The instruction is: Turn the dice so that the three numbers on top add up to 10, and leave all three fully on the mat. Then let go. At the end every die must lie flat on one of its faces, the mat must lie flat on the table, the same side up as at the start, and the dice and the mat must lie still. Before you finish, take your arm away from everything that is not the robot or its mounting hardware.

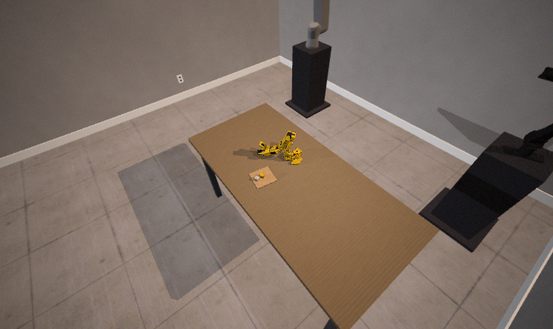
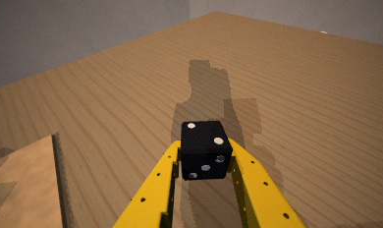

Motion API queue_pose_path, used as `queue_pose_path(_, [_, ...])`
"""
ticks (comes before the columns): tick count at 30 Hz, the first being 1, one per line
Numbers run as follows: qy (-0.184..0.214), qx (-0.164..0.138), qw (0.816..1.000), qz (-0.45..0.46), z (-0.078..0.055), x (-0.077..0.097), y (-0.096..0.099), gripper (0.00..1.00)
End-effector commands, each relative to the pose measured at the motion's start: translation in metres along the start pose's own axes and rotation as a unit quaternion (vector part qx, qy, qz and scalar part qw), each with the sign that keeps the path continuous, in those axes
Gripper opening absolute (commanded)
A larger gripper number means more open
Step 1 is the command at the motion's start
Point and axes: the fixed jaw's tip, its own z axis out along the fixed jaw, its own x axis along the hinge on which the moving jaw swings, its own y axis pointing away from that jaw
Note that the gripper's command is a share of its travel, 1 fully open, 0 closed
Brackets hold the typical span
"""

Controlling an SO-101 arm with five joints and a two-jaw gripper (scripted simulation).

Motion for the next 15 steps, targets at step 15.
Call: queue_pose_path(15, [-0.029, 0.004, 1.000, 0.007, 0.0054, -0.0072, -0.0021, 0.00])
